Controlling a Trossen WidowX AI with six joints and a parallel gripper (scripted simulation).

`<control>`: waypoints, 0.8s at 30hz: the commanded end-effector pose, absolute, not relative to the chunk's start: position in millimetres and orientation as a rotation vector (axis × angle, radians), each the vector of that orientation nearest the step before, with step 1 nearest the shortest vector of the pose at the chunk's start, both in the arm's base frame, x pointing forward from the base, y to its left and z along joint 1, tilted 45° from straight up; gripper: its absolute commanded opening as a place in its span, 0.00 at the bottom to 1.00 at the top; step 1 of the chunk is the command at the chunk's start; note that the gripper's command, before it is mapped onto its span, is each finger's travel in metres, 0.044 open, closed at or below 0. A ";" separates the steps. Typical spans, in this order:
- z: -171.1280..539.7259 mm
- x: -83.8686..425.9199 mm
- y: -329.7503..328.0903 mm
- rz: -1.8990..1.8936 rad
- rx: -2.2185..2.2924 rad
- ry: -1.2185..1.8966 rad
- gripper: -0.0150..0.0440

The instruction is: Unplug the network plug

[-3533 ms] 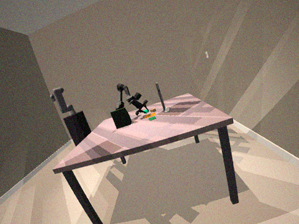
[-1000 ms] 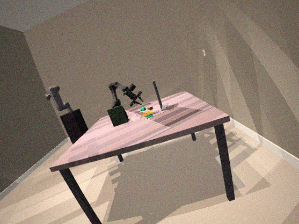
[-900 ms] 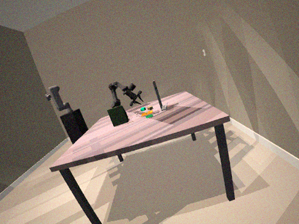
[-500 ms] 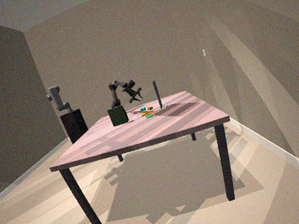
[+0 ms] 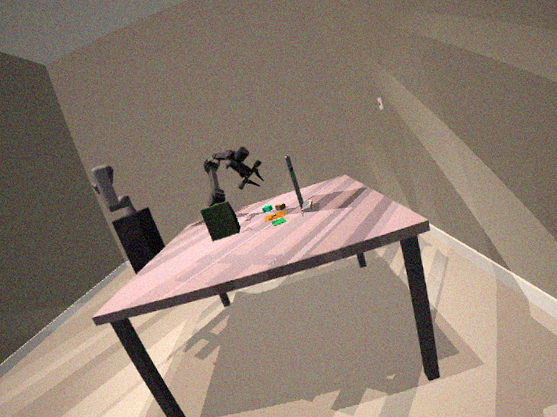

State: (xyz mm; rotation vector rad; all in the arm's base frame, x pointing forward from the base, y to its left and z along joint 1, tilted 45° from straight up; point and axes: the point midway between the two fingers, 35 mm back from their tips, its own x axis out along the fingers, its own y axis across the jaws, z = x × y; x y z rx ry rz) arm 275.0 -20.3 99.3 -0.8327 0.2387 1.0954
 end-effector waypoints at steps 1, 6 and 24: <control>108.9 274.5 -27.6 1.097 -0.828 0.231 0.52; 120.7 273.1 -35.9 1.094 -0.826 0.226 0.52; 121.2 273.0 -36.2 1.094 -0.826 0.225 1.00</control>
